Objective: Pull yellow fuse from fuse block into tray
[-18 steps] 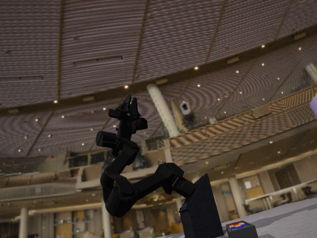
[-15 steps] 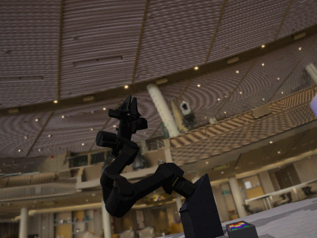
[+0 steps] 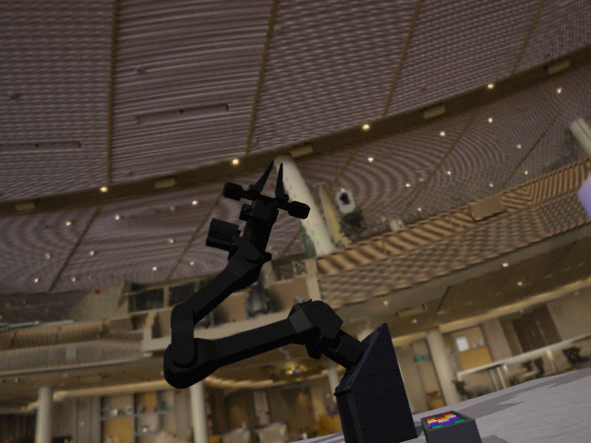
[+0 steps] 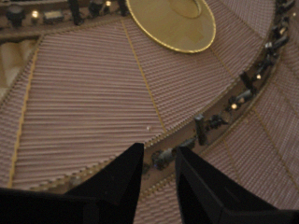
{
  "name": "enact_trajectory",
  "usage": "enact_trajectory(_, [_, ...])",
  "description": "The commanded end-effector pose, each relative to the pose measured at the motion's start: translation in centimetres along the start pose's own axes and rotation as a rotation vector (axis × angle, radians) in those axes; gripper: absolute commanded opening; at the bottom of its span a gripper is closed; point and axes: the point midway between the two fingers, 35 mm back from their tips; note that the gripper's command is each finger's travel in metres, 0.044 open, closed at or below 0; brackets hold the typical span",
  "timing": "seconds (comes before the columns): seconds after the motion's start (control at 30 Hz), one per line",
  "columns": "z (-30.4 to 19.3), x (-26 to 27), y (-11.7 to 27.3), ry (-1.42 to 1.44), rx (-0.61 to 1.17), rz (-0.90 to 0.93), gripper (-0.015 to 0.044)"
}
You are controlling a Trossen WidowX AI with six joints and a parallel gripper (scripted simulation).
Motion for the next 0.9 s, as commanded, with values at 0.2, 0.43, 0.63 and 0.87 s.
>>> enact_trajectory(0.2, [3.7,-4.3,-5.6,0.651,-0.228,-0.165,0.0074])
enact_trajectory(0.43, [8.8,-8.4,-8.4,1.105,-0.330,-0.428,0.0074])
enact_trajectory(0.63, [15.4,-12.2,-9.5,1.465,-0.360,-0.778,0.0074])
enact_trajectory(0.87, [24.7,-16.1,-7.4,1.840,-0.199,-1.352,0.0074])
Point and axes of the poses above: the point midway between the two fingers, 35 mm back from their tips, its own y axis back along the fingers, its own x axis across the jaws, z = x × y, and after that the axes turned 2 degrees about y, right-handed
